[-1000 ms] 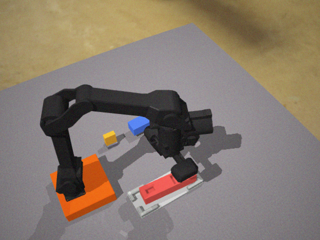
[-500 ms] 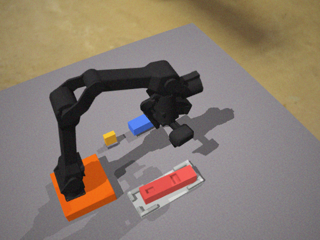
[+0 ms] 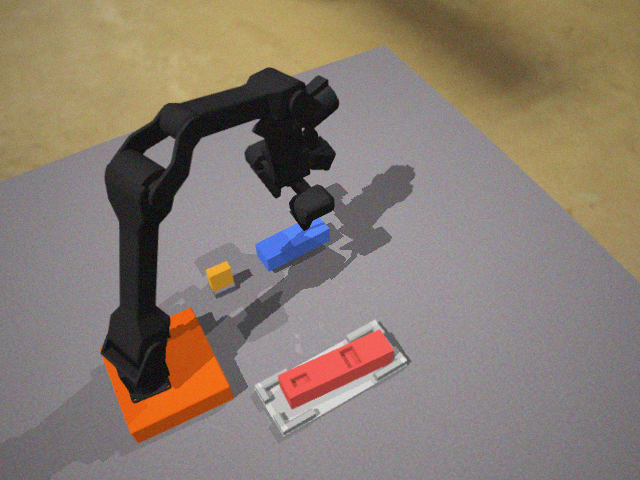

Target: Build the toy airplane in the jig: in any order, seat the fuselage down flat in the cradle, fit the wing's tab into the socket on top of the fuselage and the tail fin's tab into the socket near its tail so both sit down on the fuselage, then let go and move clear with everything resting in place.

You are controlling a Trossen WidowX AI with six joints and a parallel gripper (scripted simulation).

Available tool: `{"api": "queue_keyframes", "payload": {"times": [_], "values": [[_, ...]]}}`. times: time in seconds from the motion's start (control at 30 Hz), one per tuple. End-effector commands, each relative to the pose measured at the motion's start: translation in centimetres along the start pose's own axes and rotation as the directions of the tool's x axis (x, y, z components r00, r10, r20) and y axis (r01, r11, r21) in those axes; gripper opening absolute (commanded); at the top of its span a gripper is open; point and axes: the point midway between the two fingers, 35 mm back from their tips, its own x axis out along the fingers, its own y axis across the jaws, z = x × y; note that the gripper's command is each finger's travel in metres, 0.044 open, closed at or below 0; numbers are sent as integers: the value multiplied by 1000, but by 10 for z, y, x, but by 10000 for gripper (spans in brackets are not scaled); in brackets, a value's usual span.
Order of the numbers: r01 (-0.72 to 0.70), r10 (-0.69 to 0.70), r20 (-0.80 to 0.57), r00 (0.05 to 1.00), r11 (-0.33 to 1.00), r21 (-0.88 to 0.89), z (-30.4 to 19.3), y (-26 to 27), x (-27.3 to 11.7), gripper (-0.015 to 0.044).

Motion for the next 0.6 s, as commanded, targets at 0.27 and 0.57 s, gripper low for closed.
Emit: {"api": "queue_keyframes", "payload": {"times": [0.27,0.57], "values": [[-3,3,-5,1000,1000,19,1,5,38,440],[-3,3,-5,1000,1000,19,1,5,53,440]]}}
